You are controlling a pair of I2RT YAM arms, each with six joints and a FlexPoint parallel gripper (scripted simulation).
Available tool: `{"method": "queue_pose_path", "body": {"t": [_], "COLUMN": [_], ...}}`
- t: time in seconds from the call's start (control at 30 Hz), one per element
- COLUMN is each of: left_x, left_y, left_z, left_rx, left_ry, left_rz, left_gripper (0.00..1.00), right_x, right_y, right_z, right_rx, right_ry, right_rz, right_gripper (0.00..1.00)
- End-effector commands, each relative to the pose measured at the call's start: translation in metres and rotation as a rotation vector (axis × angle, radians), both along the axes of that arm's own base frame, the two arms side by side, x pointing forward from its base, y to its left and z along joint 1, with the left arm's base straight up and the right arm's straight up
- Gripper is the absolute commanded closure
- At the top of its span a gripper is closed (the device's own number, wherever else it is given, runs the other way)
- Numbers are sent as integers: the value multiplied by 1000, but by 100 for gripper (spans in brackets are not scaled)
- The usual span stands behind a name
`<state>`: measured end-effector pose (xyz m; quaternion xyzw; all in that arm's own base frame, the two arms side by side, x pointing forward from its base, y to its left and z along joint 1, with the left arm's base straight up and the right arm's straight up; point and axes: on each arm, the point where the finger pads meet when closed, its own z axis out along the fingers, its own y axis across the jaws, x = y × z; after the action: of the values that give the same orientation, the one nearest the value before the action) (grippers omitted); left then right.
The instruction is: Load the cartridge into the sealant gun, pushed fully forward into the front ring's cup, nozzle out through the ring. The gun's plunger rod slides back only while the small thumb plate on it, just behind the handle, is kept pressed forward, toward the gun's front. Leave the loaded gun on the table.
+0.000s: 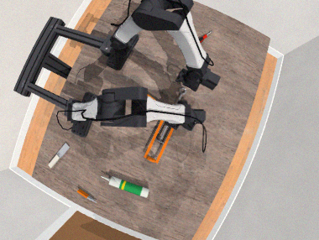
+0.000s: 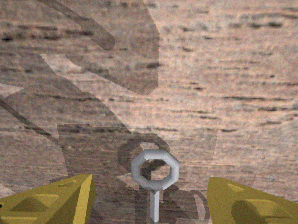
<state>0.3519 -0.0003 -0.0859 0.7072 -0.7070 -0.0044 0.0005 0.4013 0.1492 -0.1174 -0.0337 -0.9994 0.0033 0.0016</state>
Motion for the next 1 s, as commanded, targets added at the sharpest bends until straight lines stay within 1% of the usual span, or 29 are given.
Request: {"method": "queue_pose_path", "body": {"t": [0.0, 0.17, 0.23, 0.3, 0.37, 0.47, 0.5, 0.67, 0.73, 0.8, 0.87, 0.97], "left_x": [5, 8, 3, 11, 7, 9, 4, 13, 4, 7, -1, -1], "left_y": [-4, -10, -12, -15, -17, -18, -19, -24, -25, -27, -20, -18], "left_z": [-15, -26, -33, -34, -40, -40, -45, -55, -58, -51, -50, -44], "left_rx": [5, 7, 8, 8, 8, 5, 10, 9, 7, -7, 5, 4], "left_ry": [-21, -28, -18, -37, -25, -33, -21, -42, -13, -27, -2, -3], "left_rz": [20, 22, 21, 21, 18, 21, 21, 27, 21, 13, 25, 31], "left_gripper": [38, 38, 38, 38, 38, 38, 38, 38, 38, 38, 38, 38], "right_x": [0, 0, 0, 0, 0, 0, 0, 0, 0, 0, 0, 0], "right_y": [7, 7, 7, 7, 7, 7, 7, 7, 7, 7, 7, 7], "right_z": [11, 11, 11, 11, 11, 11, 11, 11, 11, 11, 11, 11], "right_rx": [4, 4, 4, 4, 4, 4, 4, 4, 4, 4, 4, 4], "right_ry": [-17, -17, -17, -17, -17, -17, -17, -17, -17, -17, -17, -17], "right_rz": [2, 2, 2, 2, 2, 2, 2, 2, 2, 2, 2, 2], "right_gripper": [97, 97, 97, 97, 97, 97, 97, 97, 97, 97, 97, 97]}}
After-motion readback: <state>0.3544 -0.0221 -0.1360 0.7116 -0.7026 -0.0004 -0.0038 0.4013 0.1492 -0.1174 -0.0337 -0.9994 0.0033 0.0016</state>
